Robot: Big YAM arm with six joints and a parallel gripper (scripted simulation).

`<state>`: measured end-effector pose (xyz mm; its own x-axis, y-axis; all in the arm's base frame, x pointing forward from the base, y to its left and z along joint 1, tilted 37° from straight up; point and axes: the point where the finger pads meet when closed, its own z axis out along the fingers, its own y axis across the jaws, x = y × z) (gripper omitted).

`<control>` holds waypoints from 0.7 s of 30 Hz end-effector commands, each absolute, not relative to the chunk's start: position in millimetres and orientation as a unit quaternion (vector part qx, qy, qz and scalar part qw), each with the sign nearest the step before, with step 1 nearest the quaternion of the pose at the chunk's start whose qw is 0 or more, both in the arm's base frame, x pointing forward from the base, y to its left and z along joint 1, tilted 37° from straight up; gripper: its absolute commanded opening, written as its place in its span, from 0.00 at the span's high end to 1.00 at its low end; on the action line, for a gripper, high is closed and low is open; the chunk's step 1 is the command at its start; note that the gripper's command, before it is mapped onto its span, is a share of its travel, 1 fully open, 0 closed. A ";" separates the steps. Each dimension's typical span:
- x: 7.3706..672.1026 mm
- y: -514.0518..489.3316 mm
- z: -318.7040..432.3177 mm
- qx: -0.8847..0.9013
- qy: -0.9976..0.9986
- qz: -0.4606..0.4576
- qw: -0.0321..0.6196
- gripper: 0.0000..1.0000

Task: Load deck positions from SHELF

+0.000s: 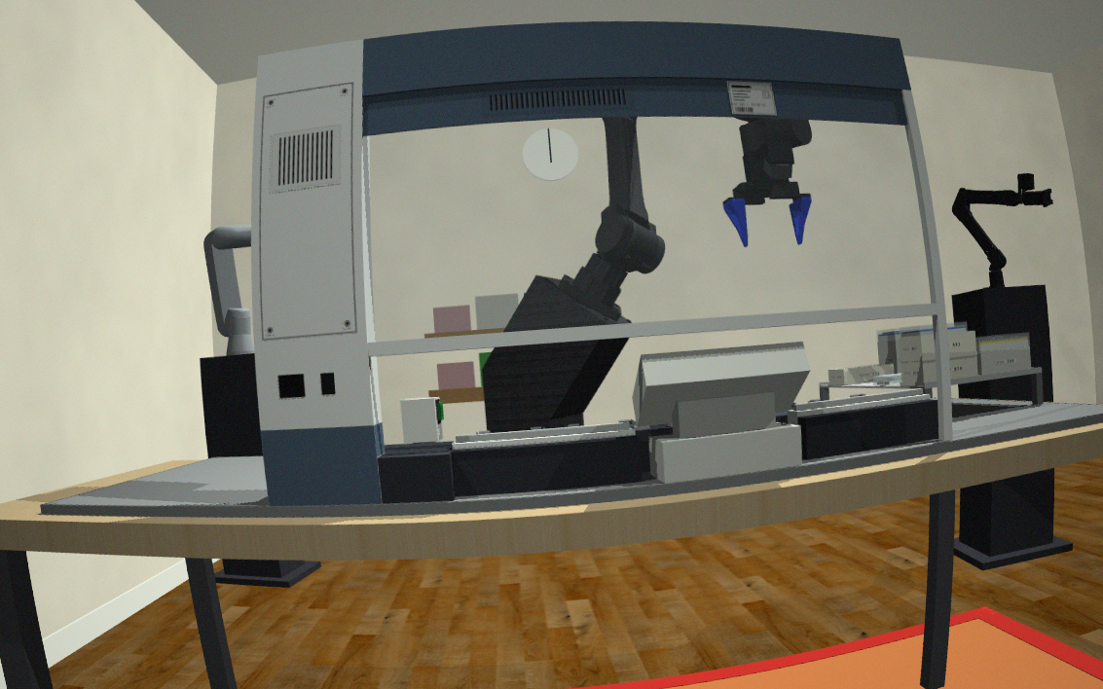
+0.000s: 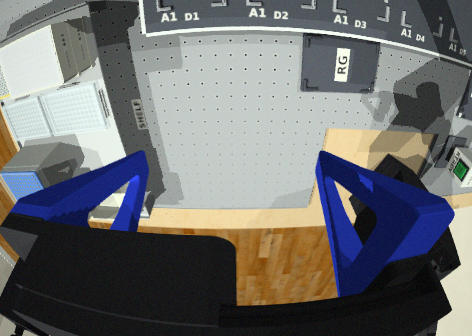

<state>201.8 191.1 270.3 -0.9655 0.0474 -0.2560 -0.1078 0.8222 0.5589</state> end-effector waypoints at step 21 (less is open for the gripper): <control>206.4 102.1 208.8 -0.019 0.947 0.292 0.131 0.00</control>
